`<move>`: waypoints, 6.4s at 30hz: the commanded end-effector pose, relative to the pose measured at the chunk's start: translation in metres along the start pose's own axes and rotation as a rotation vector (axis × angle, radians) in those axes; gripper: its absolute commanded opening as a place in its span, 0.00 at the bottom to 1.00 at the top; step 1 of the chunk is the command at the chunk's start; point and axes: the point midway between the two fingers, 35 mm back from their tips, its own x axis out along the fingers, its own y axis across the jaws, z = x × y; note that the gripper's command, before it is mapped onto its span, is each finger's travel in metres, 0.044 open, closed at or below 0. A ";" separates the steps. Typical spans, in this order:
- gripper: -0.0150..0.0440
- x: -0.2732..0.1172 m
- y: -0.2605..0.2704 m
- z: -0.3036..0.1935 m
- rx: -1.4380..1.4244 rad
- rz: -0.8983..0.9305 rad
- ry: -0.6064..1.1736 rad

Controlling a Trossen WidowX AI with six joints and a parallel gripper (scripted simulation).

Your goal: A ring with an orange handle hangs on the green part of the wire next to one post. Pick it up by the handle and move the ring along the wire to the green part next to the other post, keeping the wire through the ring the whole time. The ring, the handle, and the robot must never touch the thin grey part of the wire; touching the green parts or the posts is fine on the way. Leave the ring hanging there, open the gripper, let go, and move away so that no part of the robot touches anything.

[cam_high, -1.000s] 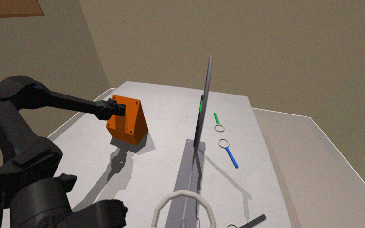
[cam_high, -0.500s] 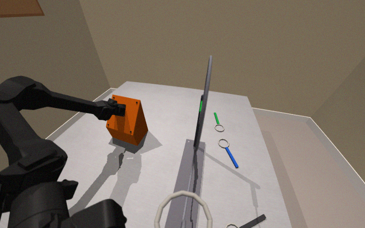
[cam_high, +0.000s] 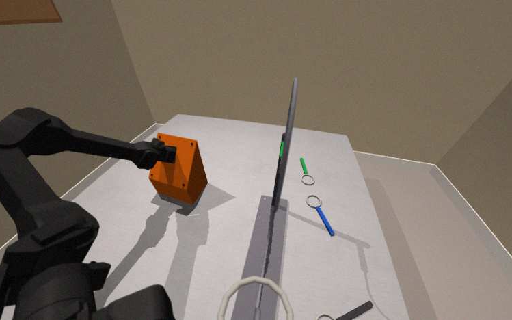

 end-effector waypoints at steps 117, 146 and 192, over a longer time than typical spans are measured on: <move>0.00 -0.128 0.147 0.201 1.583 0.887 0.190; 0.00 -0.162 0.100 0.270 2.049 1.150 0.246; 0.00 -0.158 -0.066 0.299 3.040 1.711 0.376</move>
